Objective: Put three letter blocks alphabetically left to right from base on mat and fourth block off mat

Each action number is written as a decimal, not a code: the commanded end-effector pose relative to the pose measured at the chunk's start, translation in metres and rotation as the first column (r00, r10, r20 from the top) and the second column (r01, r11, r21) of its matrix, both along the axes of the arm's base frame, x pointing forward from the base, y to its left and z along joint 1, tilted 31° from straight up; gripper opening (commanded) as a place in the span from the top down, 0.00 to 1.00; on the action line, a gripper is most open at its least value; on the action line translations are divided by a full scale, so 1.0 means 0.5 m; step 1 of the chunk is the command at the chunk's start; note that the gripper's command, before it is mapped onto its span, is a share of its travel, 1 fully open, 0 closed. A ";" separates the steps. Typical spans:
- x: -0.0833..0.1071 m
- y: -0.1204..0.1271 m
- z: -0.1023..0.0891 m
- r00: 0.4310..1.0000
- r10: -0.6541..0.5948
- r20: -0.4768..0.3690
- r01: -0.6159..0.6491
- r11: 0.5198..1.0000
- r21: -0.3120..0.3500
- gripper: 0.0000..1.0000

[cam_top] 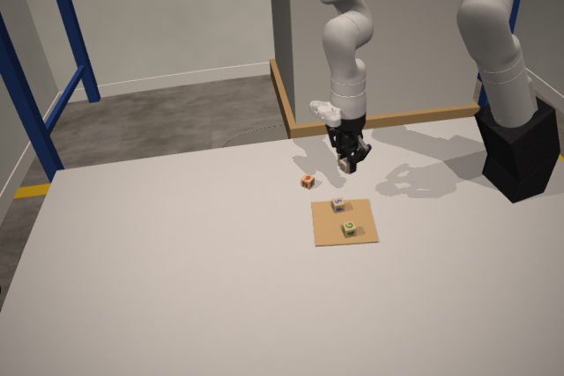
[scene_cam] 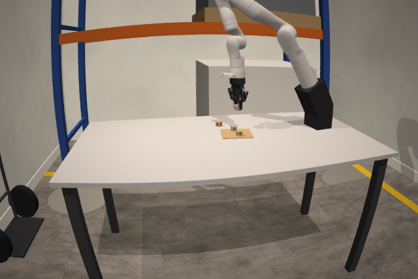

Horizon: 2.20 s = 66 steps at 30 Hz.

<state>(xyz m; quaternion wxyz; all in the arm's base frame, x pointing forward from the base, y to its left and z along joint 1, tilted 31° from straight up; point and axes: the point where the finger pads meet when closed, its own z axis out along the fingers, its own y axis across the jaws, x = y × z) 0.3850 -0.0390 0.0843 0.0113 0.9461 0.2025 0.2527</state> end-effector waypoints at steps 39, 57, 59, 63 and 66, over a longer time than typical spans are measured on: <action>0.031 0.137 0.050 0.505 0.844 -0.181 -0.781 0.358 -0.511 0.79; 0.031 0.138 0.050 0.496 0.848 -0.185 -0.784 0.346 -0.515 0.79; 0.031 0.138 0.050 0.496 0.848 -0.185 -0.784 0.346 -0.515 0.79; 0.032 0.138 0.048 0.496 0.848 -0.185 -0.784 0.346 -0.515 0.79; 0.035 0.139 0.043 0.496 0.848 -0.185 -0.784 0.346 -0.515 0.79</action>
